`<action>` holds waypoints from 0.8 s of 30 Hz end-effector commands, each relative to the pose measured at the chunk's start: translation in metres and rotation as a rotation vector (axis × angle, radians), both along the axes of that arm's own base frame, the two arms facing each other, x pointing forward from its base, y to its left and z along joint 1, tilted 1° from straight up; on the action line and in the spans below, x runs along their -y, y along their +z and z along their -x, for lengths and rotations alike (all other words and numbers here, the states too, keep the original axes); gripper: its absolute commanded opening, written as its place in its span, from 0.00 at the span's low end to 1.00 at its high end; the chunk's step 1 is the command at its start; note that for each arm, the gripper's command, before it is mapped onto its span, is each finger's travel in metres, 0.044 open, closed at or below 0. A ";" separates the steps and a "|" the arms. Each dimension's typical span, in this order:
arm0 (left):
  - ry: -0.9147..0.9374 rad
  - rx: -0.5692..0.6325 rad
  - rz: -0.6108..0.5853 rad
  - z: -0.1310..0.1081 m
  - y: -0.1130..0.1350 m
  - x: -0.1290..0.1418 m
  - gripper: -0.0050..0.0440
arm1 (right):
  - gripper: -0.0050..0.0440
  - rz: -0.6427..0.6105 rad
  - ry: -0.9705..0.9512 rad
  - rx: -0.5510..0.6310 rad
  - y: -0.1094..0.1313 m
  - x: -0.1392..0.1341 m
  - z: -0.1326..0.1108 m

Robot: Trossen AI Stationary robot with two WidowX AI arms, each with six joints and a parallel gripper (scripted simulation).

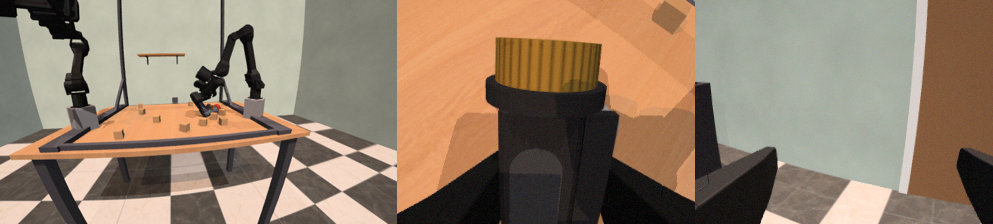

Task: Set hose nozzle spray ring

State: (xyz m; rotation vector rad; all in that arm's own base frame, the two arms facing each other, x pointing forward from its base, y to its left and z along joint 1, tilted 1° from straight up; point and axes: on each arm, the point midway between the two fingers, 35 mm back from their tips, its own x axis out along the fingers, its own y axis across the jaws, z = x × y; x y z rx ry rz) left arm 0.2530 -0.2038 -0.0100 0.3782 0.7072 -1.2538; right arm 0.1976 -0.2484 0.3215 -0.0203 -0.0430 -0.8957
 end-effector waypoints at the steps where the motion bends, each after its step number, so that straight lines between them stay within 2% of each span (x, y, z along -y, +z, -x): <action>1: -0.001 0.013 -0.001 -0.001 0.002 0.000 0.45 | 0.93 0.014 0.003 0.011 0.007 -0.001 0.000; 4: 0.007 0.028 0.066 0.003 0.003 -0.009 0.45 | 0.93 0.014 0.003 0.011 0.007 -0.001 0.000; 10: 0.014 0.046 0.131 0.006 0.004 -0.018 0.45 | 0.93 0.014 0.003 0.011 0.007 -0.001 0.000; 13: 0.013 0.043 0.111 0.003 0.004 -0.015 0.45 | 0.93 0.014 0.003 0.011 0.007 -0.001 0.000; 14: 0.017 0.053 0.152 0.006 0.005 -0.020 0.45 | 0.93 0.014 0.003 0.011 0.007 -0.001 0.000; 24: 0.035 0.077 0.262 0.011 0.006 -0.034 0.45 | 0.93 0.014 0.003 0.011 0.007 -0.001 0.000</action>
